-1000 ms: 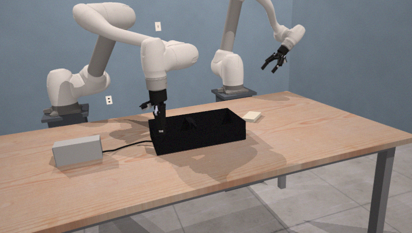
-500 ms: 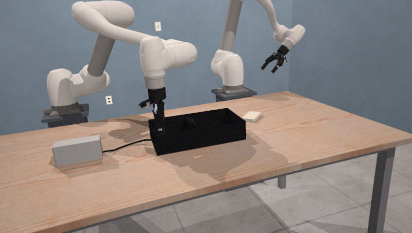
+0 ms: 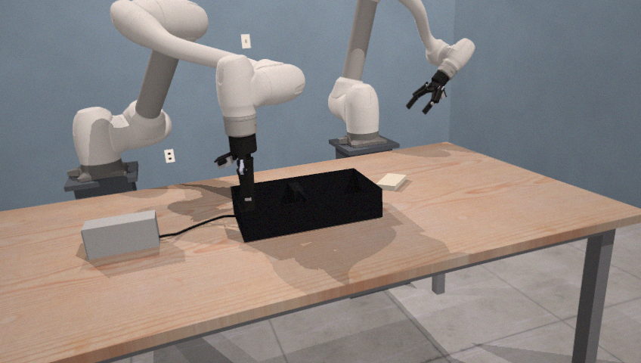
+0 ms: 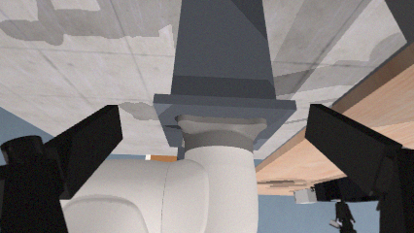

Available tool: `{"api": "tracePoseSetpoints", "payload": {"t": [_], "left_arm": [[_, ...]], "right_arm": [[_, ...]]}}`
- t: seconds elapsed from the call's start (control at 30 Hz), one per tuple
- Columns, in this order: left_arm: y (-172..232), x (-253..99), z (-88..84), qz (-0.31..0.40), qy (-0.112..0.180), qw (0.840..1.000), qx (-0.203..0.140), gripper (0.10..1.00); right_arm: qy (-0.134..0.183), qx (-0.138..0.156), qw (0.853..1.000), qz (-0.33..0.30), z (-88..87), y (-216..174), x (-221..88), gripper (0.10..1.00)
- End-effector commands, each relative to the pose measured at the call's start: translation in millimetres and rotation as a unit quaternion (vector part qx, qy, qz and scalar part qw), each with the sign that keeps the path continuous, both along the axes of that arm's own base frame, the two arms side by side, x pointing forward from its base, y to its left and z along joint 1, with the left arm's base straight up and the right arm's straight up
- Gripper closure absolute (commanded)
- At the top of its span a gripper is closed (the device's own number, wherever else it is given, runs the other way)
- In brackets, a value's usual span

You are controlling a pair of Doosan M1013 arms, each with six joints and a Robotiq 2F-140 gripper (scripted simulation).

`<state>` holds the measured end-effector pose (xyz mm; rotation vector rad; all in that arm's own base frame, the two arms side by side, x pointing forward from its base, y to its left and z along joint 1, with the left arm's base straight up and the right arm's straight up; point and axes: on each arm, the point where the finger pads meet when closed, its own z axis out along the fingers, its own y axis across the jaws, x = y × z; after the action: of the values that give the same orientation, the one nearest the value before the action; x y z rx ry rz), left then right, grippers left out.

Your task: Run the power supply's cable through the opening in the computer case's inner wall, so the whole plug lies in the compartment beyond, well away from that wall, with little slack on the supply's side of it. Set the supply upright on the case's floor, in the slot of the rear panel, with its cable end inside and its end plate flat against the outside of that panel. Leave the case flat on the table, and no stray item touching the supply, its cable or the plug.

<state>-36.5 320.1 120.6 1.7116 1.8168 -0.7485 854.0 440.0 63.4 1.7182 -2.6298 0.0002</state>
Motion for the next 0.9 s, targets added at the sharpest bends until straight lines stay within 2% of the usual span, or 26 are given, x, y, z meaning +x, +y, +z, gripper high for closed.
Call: {"api": "tracePoseSetpoints", "payload": {"t": [0.0,0.87], "left_arm": [[0,0,0.3,0.0,0.0,1.0,0.0,0.098],[0,0,0.3,0.0,0.0,1.0,0.0,0.098]], "right_arm": [[-0.001,0.001,1.0,0.001,1.6,0,0,0.999],[-0.001,0.001,1.0,0.02,5.6,-1,-10,0.999]]}}
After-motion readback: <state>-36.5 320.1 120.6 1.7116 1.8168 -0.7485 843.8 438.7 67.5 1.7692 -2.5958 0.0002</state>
